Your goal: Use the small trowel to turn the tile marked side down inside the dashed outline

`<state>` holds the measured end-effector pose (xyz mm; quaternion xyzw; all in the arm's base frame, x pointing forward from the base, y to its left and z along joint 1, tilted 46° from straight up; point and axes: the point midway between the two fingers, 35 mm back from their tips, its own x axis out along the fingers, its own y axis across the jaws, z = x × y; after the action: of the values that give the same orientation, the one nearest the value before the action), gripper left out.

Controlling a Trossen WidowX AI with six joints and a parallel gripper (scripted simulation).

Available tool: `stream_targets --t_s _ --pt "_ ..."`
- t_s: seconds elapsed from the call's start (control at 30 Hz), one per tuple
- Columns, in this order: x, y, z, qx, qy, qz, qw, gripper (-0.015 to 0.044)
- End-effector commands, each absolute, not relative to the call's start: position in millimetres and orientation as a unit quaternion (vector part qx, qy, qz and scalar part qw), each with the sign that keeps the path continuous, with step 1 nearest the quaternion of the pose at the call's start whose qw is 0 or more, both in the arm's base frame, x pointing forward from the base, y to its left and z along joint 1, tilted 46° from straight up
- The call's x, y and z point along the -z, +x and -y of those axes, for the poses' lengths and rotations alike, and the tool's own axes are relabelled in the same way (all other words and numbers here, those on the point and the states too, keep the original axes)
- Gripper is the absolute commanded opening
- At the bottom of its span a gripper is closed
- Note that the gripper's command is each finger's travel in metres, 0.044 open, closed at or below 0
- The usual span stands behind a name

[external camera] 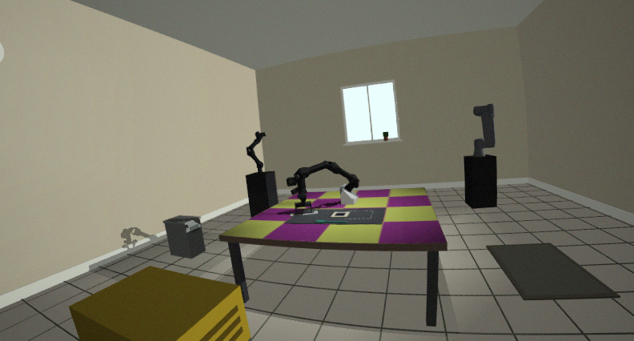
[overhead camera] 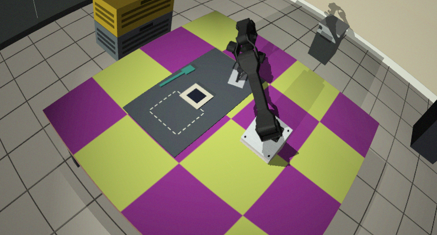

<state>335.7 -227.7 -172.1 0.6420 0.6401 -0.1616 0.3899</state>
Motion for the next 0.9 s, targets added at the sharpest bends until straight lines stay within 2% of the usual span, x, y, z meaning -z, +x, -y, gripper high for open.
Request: stream_targets --t_s 0.0,0.37,0.5,0.73,0.87 --pt "172.4 335.3 227.1 0.164 0.643 -0.640 0.386 0.0270" --pt "170.7 335.2 229.1 0.163 0.642 -0.640 0.388 0.0270" --pt "142.4 331.5 259.2 0.151 0.627 -0.639 0.419 0.0270" --pt "140.6 331.1 260.9 0.148 0.625 -0.640 0.423 0.0270" --pt "140.7 331.0 260.8 0.111 0.599 -0.647 0.458 0.0270"
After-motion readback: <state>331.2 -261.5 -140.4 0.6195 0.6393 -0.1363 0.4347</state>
